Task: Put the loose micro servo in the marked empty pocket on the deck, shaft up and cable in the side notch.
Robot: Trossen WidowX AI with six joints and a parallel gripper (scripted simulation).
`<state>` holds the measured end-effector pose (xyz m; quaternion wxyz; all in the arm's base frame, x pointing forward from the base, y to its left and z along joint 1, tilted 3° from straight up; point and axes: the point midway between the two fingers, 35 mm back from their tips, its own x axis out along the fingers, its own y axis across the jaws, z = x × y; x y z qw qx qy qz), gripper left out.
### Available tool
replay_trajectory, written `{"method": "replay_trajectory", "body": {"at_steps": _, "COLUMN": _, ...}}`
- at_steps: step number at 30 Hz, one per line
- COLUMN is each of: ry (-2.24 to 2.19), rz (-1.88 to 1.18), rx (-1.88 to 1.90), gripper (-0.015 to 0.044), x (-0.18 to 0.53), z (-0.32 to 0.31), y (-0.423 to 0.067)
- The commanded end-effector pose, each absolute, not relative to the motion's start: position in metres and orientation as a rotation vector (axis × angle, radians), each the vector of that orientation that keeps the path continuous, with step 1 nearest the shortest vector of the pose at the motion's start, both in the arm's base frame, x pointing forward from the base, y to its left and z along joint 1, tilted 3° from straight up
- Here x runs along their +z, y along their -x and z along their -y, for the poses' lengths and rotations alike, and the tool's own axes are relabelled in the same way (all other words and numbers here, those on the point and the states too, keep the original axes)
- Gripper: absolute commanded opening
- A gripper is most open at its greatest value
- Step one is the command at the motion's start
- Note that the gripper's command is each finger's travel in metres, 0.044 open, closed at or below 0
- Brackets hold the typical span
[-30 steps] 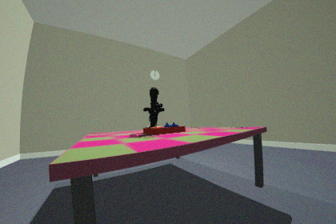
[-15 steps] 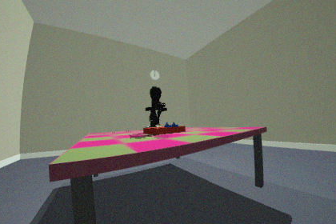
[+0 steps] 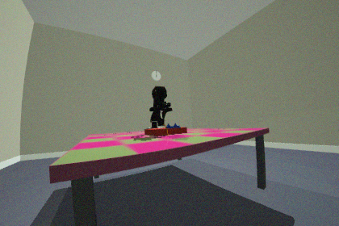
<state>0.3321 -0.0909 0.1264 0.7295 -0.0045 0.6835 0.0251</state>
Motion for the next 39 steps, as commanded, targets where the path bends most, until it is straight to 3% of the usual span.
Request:
{"method": "replay_trajectory", "body": {"at_steps": 1, "ry": 0.008, "rz": -1.496, "rx": 0.049, "gripper": 0.0000, "x": 0.130, "z": 0.091, "y": -0.343}}
{"method": "replay_trajectory", "body": {"at_steps": 39, "ry": 0.008, "rz": -1.496, "rx": 0.049, "gripper": 0.0000, "x": 0.101, "z": 0.090, "y": -0.345}}
